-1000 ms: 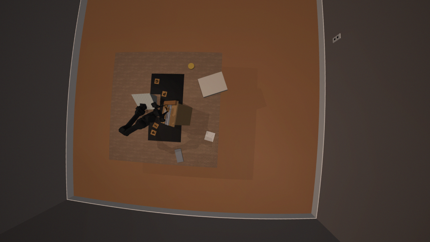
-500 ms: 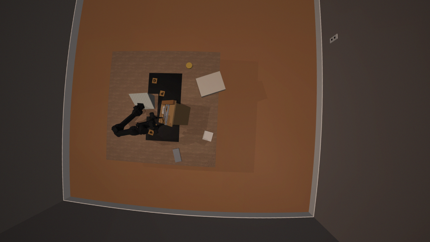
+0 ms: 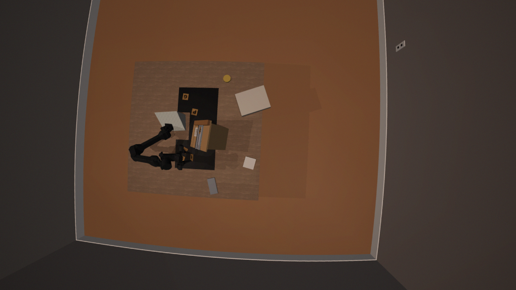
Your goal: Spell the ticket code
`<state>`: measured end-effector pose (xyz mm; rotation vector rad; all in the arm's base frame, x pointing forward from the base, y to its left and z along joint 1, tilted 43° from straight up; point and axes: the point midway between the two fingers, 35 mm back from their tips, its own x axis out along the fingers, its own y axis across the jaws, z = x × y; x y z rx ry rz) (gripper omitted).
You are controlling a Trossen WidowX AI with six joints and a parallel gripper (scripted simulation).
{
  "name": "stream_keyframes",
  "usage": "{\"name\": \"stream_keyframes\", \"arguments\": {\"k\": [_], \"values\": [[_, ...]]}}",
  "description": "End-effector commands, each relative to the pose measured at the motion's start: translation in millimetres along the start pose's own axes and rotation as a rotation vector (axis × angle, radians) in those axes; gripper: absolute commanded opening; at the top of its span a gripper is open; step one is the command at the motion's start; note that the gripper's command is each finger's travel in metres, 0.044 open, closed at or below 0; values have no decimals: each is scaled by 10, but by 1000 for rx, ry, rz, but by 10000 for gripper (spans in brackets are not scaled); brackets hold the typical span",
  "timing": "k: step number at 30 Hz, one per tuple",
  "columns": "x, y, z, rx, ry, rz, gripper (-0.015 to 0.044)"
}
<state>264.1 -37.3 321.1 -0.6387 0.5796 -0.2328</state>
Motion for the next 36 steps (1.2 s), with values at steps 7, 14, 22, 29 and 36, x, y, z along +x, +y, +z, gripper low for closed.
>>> {"name": "stream_keyframes", "arguments": {"k": [7,14,22,29,36], "values": [[-87,-244,-156,-24,31,-85,0],[257,-272,-151,-24,29,-87,0],[376,-292,-168,-24,28,-89,0],[383,-297,-167,-24,27,-89,0],[373,-276,-170,-24,28,-88,0]]}}
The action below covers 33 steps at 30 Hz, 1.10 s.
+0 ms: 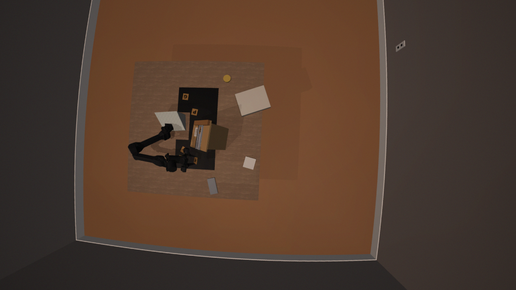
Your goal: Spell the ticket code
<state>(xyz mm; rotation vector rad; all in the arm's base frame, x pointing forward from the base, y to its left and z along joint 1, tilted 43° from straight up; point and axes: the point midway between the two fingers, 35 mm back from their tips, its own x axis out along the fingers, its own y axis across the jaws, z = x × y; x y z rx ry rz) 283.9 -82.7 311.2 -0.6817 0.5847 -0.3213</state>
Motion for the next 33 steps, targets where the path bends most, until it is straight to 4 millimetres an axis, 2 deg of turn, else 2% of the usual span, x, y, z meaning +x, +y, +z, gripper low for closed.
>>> {"name": "stream_keyframes", "arguments": {"k": [1,33], "values": [[-6,17,5,-4,-4,0,0],[0,179,1,-4,-3,2,0]]}}
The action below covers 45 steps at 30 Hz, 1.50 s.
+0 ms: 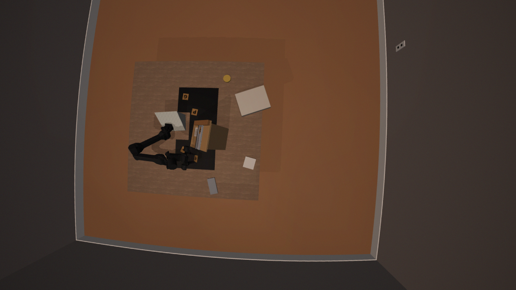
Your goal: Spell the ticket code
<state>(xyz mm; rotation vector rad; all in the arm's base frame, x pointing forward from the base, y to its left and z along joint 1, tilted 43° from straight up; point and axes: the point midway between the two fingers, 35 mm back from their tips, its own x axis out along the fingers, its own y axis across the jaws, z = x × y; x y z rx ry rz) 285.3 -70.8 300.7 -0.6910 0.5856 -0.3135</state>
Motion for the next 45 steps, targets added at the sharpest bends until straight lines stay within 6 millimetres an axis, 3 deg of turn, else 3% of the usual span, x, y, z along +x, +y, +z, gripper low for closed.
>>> {"name": "stream_keyframes", "arguments": {"k": [1,45], "values": [[3,25,0,7,0,-3,0],[11,247,1,7,1,-1,0]]}}
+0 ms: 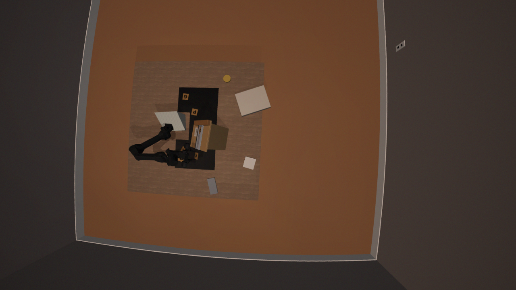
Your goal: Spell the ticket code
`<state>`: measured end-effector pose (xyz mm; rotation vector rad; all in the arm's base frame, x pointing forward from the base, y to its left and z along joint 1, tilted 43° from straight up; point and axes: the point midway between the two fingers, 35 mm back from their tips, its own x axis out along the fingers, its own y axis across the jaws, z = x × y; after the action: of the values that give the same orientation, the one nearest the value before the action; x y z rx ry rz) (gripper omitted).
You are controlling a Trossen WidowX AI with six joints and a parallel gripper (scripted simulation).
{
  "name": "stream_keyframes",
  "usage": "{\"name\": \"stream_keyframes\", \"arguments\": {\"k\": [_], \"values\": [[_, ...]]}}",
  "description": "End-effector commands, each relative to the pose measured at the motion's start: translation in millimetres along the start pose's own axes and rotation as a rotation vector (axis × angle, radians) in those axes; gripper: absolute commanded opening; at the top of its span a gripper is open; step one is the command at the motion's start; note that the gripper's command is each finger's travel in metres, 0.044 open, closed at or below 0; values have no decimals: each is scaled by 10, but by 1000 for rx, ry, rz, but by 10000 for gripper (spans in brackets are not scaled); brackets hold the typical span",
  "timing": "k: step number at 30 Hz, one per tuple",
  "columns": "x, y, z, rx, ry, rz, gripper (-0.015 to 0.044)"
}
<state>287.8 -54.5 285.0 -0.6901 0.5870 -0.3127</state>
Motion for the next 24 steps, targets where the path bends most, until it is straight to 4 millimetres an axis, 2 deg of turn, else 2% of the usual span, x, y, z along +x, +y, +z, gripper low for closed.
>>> {"name": "stream_keyframes", "arguments": {"k": [1,24], "values": [[3,25,2,7,0,-3,0],[7,141,2,7,0,-2,0]]}}
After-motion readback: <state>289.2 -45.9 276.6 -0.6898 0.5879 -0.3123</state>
